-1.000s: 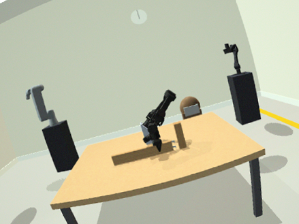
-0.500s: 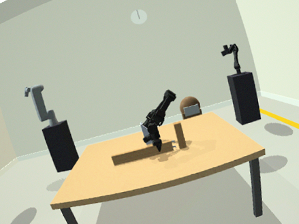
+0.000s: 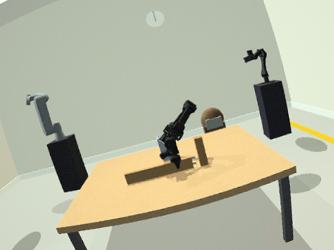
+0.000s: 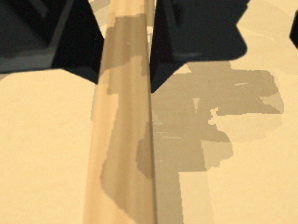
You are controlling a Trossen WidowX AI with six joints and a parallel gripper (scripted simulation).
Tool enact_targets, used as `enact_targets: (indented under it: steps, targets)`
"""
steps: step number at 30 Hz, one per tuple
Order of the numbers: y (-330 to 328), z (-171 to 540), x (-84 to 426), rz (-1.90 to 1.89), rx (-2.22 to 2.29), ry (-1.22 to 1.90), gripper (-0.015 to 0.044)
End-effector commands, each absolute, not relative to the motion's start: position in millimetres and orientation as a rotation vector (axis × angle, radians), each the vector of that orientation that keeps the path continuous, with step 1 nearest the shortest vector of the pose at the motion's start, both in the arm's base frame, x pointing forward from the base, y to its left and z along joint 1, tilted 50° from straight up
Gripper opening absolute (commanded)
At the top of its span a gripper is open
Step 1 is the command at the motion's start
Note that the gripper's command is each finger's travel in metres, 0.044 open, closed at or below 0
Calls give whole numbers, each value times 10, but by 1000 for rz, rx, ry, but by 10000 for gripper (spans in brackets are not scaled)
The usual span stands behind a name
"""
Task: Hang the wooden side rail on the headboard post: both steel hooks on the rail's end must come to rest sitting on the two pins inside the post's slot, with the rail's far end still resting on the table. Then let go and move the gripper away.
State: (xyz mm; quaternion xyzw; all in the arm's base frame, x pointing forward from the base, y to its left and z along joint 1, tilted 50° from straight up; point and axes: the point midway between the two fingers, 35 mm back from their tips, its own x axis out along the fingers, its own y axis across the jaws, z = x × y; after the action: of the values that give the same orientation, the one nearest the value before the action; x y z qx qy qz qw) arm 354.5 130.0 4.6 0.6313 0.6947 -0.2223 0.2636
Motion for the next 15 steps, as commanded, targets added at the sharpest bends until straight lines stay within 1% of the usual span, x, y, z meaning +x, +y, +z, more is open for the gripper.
enact_targets:
  steps: [1, 15]
  targets:
    - [1267, 72, 3571, -591, 1712, 1867, 0]
    - [1249, 87, 3572, -591, 1712, 1867, 0]
